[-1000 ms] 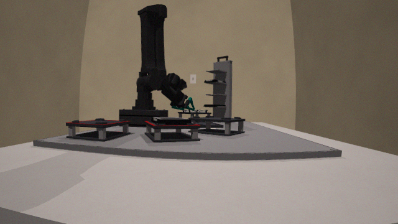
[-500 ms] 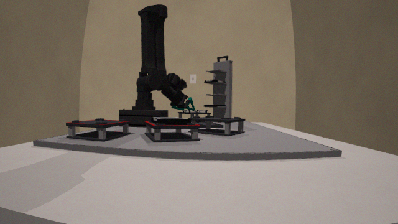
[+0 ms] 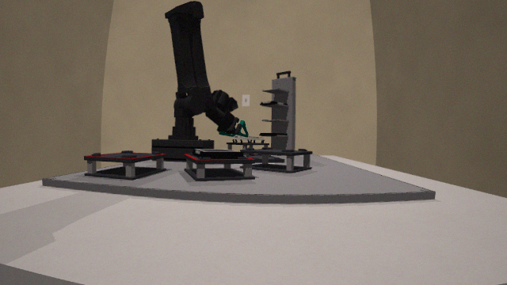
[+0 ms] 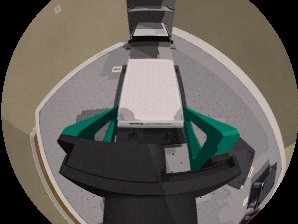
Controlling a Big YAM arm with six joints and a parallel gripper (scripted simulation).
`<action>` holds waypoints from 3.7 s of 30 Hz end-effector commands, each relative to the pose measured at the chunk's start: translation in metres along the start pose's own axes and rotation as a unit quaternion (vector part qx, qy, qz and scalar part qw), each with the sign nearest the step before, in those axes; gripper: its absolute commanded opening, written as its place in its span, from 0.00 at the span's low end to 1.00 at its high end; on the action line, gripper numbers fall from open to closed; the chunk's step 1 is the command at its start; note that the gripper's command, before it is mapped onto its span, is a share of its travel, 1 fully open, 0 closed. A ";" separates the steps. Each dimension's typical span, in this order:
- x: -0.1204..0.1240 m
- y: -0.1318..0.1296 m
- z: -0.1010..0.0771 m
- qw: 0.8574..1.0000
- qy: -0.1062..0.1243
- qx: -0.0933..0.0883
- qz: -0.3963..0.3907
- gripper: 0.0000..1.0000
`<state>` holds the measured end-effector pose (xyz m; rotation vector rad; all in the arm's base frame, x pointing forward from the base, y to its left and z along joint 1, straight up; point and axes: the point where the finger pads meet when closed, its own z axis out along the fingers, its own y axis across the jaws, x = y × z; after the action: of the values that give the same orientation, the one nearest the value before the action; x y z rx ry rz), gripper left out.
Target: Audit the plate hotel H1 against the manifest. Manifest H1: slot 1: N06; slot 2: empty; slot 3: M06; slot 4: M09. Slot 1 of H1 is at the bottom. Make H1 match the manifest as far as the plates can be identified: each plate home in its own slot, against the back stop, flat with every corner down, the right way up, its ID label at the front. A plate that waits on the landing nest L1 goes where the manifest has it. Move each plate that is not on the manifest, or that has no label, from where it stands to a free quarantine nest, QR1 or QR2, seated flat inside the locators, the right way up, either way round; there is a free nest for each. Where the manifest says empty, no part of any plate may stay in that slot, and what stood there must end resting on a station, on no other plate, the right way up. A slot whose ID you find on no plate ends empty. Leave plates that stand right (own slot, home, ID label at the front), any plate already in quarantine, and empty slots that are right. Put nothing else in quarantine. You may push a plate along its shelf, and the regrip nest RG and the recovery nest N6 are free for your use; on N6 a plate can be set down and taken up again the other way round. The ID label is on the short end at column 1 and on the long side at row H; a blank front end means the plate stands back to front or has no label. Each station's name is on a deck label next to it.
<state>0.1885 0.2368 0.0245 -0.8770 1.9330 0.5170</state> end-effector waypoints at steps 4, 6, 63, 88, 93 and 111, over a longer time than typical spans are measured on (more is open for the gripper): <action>-0.014 0.002 0.002 1.000 -0.009 -0.002 0.005 0.86; -0.016 0.002 0.001 1.000 -0.010 -0.002 0.005 0.86; -0.091 0.002 -0.030 1.000 -0.030 -0.002 0.006 0.86; -0.113 0.001 -0.045 0.999 -0.032 -0.002 0.006 0.86; -0.117 0.001 -0.048 0.999 -0.032 -0.002 0.006 0.86; -0.131 0.001 -0.058 0.999 -0.033 -0.002 0.006 0.86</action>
<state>0.1861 0.2335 0.1202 -0.8846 1.9474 0.5096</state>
